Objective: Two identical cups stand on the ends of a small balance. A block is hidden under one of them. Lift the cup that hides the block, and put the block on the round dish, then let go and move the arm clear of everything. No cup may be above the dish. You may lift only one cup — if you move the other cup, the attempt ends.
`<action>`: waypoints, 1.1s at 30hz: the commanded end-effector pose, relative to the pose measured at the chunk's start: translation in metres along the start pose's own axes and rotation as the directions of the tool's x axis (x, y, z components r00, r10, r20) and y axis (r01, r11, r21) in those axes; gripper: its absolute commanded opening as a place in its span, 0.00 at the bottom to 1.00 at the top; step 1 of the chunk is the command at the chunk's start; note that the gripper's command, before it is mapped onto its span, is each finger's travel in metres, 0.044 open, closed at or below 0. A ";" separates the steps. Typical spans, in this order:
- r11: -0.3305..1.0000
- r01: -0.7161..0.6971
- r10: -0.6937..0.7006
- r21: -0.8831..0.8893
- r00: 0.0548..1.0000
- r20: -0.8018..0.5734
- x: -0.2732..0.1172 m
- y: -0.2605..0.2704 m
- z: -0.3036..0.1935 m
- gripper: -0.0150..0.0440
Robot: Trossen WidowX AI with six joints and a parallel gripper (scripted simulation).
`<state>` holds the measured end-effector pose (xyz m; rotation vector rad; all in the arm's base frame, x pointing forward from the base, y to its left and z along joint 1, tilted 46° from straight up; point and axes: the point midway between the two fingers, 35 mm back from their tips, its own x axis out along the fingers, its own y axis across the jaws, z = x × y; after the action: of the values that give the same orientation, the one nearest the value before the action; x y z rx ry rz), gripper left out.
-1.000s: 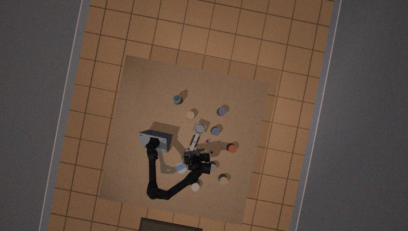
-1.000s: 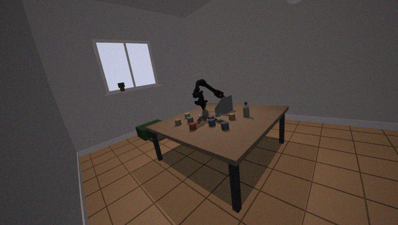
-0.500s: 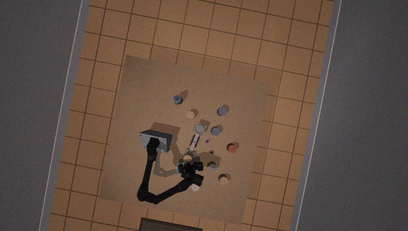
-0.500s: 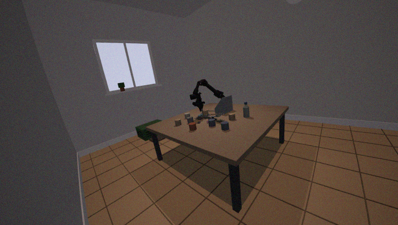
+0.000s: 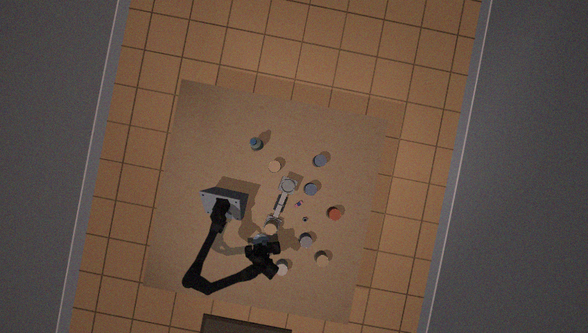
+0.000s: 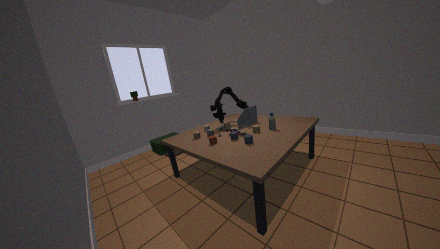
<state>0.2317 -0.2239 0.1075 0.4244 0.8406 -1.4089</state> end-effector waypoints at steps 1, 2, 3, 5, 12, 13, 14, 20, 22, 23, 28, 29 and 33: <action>1.000 0.018 -0.018 0.007 0.999 0.030 0.001 -0.023 0.010 0.25; 1.000 0.025 -0.025 0.007 0.999 0.035 0.002 -0.029 0.012 0.25; 1.000 0.030 -0.030 0.008 0.999 0.039 0.002 -0.034 0.014 0.25; 0.999 0.035 -0.035 0.009 0.999 0.042 0.003 -0.037 0.015 0.25; 0.999 0.035 -0.035 0.009 0.999 0.042 0.015 -0.037 0.015 0.25; 0.999 0.035 -0.035 0.009 0.999 0.042 0.019 -0.037 0.016 0.25; 0.999 0.035 -0.035 0.009 0.999 0.042 0.025 -0.037 0.016 0.25; 0.999 0.036 -0.036 0.008 0.998 0.044 0.044 -0.039 0.016 0.25; 0.999 0.036 -0.036 0.008 0.998 0.044 0.044 -0.039 0.016 0.25; 0.999 0.036 -0.036 0.008 0.998 0.044 0.044 -0.039 0.016 0.25; 0.999 0.036 -0.036 0.008 0.998 0.044 0.049 -0.039 0.017 0.25; 0.999 0.036 -0.036 0.008 0.998 0.044 0.051 -0.039 0.017 0.25; 0.999 0.036 -0.036 0.008 0.998 0.044 0.057 -0.040 0.017 0.25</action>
<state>0.1949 -0.2783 0.0916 0.3857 0.7998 -1.4547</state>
